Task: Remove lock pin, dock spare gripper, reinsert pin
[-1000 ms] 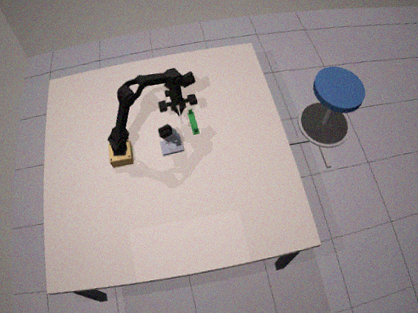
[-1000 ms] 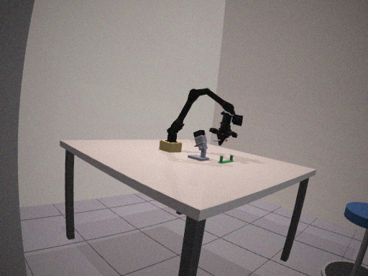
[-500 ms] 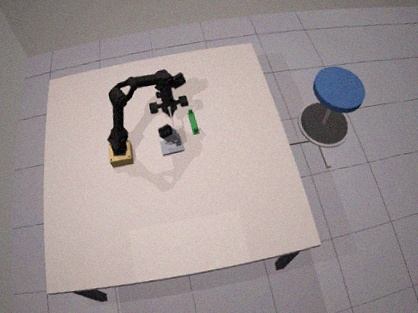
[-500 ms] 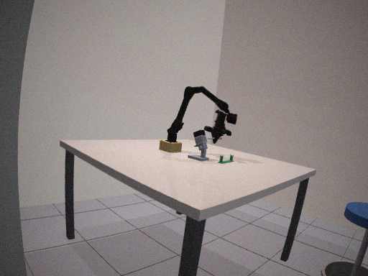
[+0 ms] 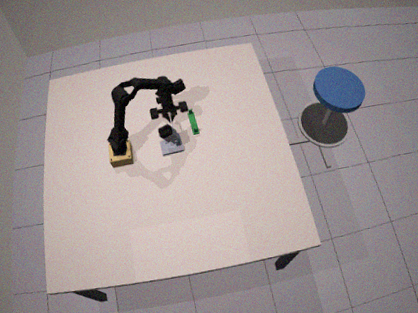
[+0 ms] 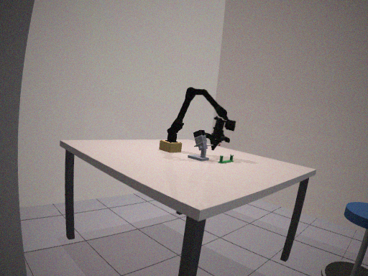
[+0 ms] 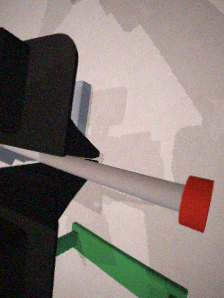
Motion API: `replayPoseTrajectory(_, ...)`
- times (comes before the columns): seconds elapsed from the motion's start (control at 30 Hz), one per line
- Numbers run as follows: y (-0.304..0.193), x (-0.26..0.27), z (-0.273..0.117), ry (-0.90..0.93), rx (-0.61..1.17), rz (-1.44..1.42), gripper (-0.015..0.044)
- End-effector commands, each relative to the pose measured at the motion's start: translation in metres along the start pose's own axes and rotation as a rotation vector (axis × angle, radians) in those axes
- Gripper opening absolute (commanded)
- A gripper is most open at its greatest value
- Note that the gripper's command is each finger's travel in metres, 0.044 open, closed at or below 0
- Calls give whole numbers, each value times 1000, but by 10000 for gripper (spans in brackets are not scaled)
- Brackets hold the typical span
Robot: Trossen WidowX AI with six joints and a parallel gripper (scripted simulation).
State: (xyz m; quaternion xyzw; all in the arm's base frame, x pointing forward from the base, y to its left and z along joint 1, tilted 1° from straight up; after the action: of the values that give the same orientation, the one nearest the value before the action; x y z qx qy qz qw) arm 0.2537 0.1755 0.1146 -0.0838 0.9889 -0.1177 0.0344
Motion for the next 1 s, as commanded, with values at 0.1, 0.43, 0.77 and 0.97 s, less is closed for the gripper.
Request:
replayPoseTrajectory(0.1, 1, 3, 11, 1, -4, 6, 0)
replayPoseTrajectory(0.43, -6, 3, 10, -2, -4, 7, 0)
replayPoseTrajectory(0.77, -13, 1, 11, -6, -4, 9, 0)
replayPoseTrajectory(0.97, -17, 1, 12, -6, -4, 9, 0)
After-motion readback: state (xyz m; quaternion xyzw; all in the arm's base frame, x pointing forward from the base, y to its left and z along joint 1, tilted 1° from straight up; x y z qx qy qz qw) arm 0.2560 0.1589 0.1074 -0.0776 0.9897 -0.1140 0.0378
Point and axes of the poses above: the point midway between the two fingers, 35 mm back from their tips, its own z axis out along the fingers, its own x axis across the jaws, y = z × x, the point moved 8 cm from there along -z, back along the fingers, and after that the axes turned 1 degree about z, right-handed, at the moved point
